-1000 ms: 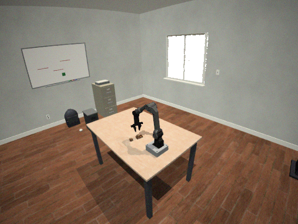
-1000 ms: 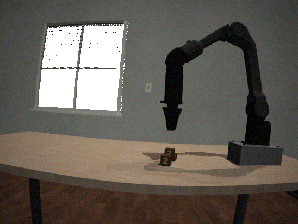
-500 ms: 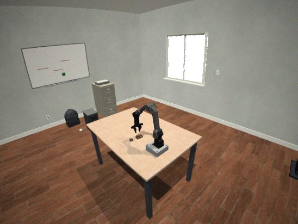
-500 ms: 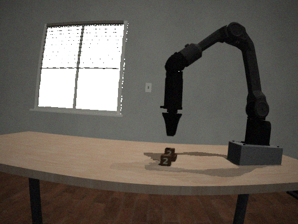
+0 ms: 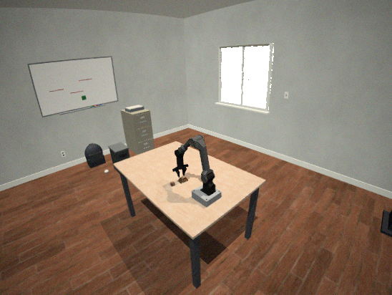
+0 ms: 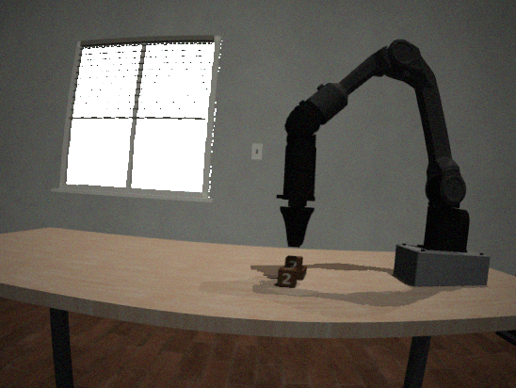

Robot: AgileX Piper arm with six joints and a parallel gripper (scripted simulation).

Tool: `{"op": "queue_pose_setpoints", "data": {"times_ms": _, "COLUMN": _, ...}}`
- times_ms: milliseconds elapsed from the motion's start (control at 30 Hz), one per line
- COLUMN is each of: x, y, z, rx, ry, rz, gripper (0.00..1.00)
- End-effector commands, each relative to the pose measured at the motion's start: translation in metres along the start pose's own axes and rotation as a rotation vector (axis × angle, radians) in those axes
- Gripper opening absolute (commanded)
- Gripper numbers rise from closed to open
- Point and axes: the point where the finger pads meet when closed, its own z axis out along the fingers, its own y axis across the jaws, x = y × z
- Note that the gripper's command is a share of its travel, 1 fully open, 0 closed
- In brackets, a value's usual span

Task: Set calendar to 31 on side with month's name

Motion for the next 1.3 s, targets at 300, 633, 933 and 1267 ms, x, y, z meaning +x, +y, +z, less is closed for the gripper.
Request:
{"op": "queue_pose_setpoints", "data": {"times_ms": 300, "x": 0.000, "y": -0.001, "z": 0.010, "rx": 0.001, "ry": 0.000, "rz": 0.000, "gripper": 0.60}}
{"op": "queue_pose_setpoints", "data": {"times_ms": 633, "x": 0.000, "y": -0.001, "z": 0.013, "rx": 0.000, "ry": -0.001, "rz": 0.000, "gripper": 0.60}}
{"op": "queue_pose_setpoints", "data": {"times_ms": 933, "x": 0.000, "y": -0.001, "z": 0.013, "rx": 0.000, "ry": -0.001, "rz": 0.000, "gripper": 0.60}}
{"op": "queue_pose_setpoints", "data": {"times_ms": 1267, "x": 0.000, "y": -0.001, "z": 0.013, "rx": 0.000, "ry": -0.001, "rz": 0.000, "gripper": 0.60}}
